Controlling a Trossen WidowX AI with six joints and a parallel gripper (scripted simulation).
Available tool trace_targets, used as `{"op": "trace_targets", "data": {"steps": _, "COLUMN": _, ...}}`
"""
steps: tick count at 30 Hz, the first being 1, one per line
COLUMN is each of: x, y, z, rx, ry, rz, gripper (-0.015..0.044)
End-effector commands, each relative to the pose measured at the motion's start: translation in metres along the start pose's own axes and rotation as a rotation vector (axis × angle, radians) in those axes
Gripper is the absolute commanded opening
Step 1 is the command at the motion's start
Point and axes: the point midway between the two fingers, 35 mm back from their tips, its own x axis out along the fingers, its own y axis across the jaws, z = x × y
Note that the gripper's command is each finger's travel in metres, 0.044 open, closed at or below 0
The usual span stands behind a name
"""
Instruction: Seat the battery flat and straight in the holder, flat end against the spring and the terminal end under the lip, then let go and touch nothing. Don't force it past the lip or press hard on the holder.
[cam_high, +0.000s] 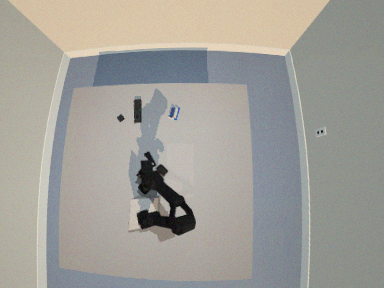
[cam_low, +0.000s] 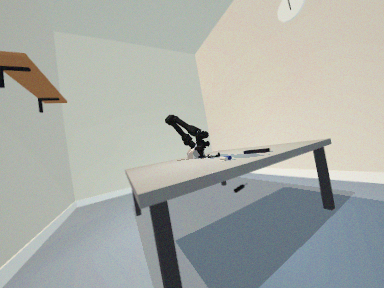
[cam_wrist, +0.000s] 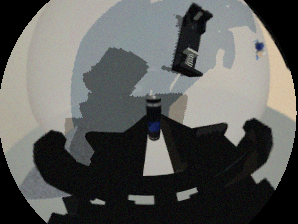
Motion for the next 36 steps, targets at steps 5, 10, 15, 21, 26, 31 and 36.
{"op": "trace_targets", "data": {"steps": 5, "x": -0.044, "y": -0.002, "z": 0.001, "rx": 0.008, "ry": -0.007, "rz": -0.006, "gripper": 0.0060}}
{"op": "trace_targets", "data": {"steps": 10, "x": -0.046, "y": -0.004, "z": 0.004, "rx": 0.016, "ry": -0.007, "rz": -0.006, "gripper": 0.0060}}
{"op": "trace_targets", "data": {"steps": 15, "x": -0.054, "y": -0.018, "z": 0.027, "rx": 0.072, "ry": -0.013, "rz": -0.007, "gripper": 0.0060}}
{"op": "trace_targets", "data": {"steps": 21, "x": -0.063, "y": -0.034, "z": 0.057, "rx": 0.144, "ry": -0.017, "rz": -0.008, "gripper": 0.0060}}
{"op": "trace_targets", "data": {"steps": 26, "x": -0.069, "y": -0.045, "z": 0.082, "rx": 0.208, "ry": -0.017, "rz": -0.010, "gripper": 0.0060}}
{"op": "trace_targets", "data": {"steps": 31, "x": -0.073, "y": -0.055, "z": 0.107, "rx": 0.272, "ry": -0.018, "rz": -0.013, "gripper": 0.0060}}
{"op": "trace_targets", "data": {"steps": 36, "x": -0.074, "y": -0.057, "z": 0.114, "rx": 0.290, "ry": -0.019, "rz": -0.017, "gripper": 0.0060}}
